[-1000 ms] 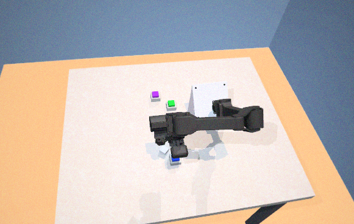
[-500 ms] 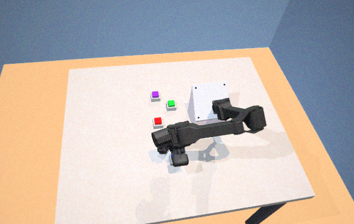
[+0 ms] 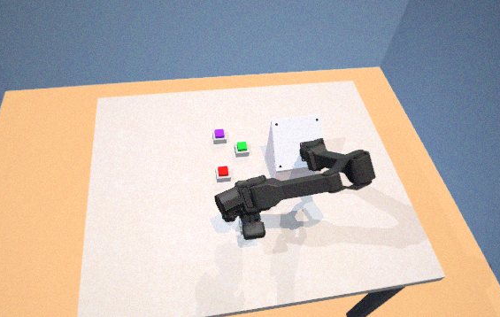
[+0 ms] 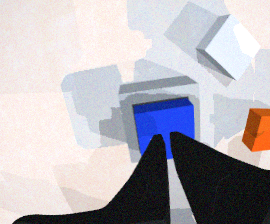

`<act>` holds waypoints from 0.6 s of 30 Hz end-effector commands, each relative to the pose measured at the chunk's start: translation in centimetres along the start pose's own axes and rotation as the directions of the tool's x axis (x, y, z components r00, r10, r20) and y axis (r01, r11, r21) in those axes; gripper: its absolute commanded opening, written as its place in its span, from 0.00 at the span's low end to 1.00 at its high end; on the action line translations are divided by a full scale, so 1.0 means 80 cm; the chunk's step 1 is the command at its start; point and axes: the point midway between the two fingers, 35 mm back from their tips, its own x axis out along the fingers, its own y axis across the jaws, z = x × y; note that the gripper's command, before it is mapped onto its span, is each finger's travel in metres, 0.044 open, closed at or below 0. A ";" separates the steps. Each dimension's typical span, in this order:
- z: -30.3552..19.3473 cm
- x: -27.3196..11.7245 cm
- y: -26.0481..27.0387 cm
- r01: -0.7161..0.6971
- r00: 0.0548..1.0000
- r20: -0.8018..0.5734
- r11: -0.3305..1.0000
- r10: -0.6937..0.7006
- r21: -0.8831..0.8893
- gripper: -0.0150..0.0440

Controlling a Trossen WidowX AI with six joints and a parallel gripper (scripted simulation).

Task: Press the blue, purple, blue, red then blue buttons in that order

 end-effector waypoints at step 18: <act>-0.002 0.020 -0.002 0.005 1.000 -0.008 1.000 -0.005 0.007 0.29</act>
